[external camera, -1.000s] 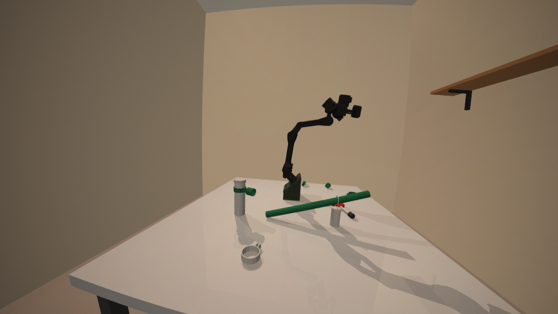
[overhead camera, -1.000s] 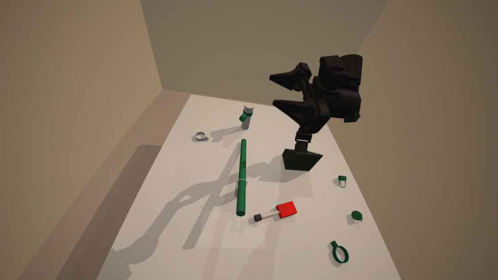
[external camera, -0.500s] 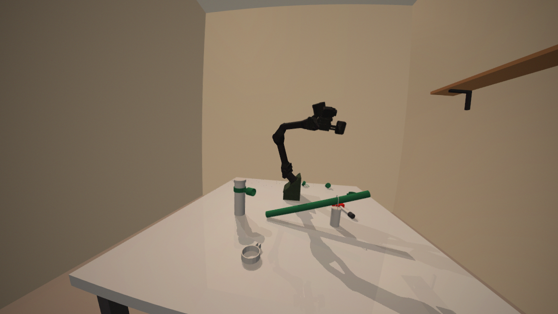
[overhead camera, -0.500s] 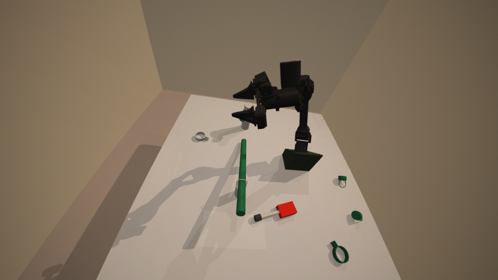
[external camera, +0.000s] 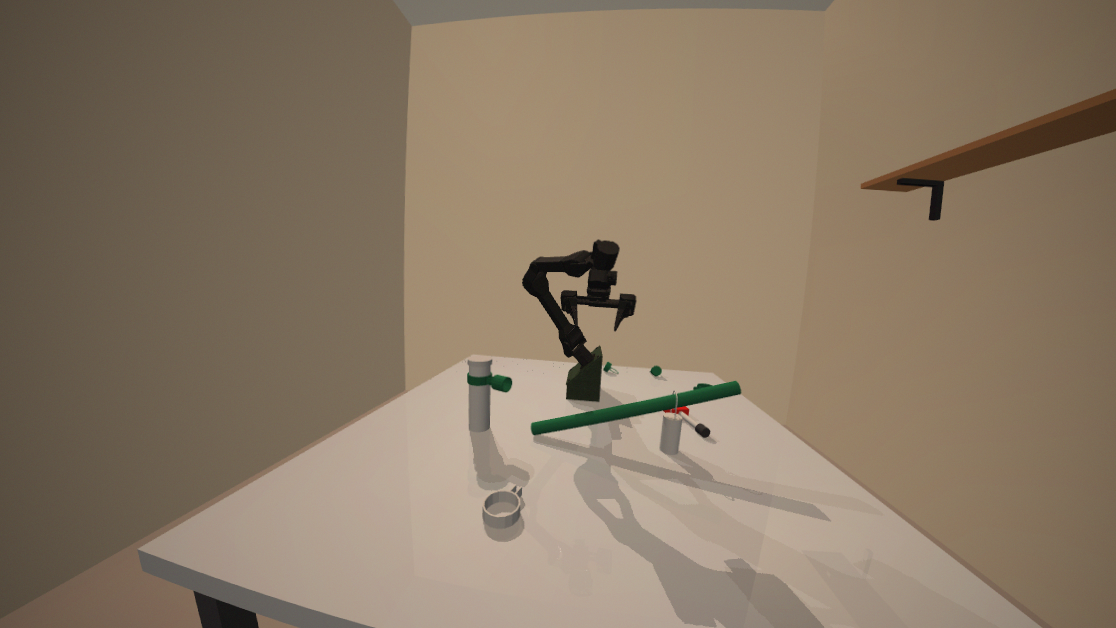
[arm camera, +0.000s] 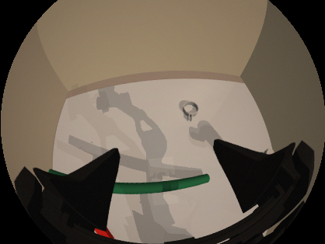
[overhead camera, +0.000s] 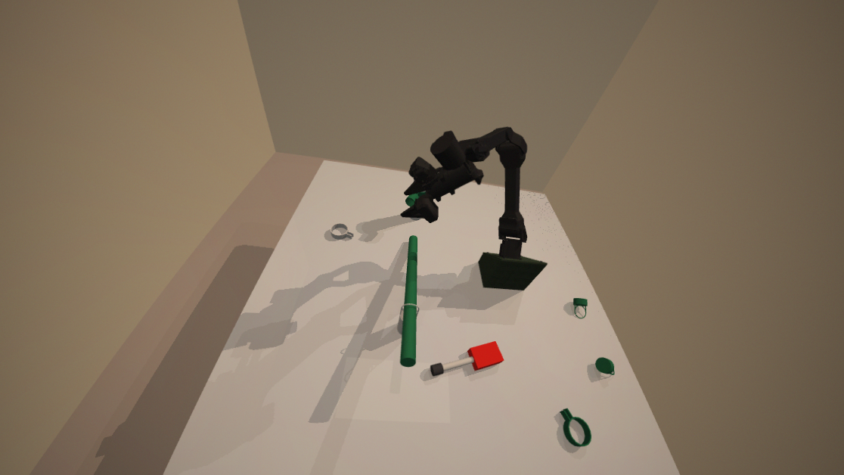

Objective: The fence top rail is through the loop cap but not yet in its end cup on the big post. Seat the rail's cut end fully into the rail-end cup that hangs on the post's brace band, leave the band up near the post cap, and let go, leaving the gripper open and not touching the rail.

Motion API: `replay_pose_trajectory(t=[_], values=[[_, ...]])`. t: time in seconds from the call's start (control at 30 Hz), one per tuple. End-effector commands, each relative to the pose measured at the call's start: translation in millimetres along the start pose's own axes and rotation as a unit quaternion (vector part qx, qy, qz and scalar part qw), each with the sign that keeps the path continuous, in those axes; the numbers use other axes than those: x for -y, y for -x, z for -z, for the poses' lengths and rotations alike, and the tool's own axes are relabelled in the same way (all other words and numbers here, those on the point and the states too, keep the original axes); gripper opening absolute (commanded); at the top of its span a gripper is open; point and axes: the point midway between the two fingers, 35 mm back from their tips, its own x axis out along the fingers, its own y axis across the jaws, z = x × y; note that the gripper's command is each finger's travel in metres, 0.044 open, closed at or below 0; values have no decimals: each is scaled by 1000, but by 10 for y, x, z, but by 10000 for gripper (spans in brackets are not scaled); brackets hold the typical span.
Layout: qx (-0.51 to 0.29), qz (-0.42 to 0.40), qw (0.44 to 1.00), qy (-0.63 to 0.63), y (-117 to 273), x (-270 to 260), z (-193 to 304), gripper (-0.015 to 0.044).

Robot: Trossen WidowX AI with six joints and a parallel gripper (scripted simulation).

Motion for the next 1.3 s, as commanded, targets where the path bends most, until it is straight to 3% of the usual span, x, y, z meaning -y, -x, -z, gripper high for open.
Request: replay_pose_trajectory(t=[0.0,0.1,0.5,0.77,1.03,1.27], values=[[-93,19,995,-28,-131,422,615,440],[-133,32,990,-43,-144,612,887,440],[-137,30,990,-12,-170,690,895,440],[-149,11,962,230,-338,1230,861,440],[-165,-3,862,480,-438,1879,901,440],[-176,-9,796,579,-447,2163,943,440]])
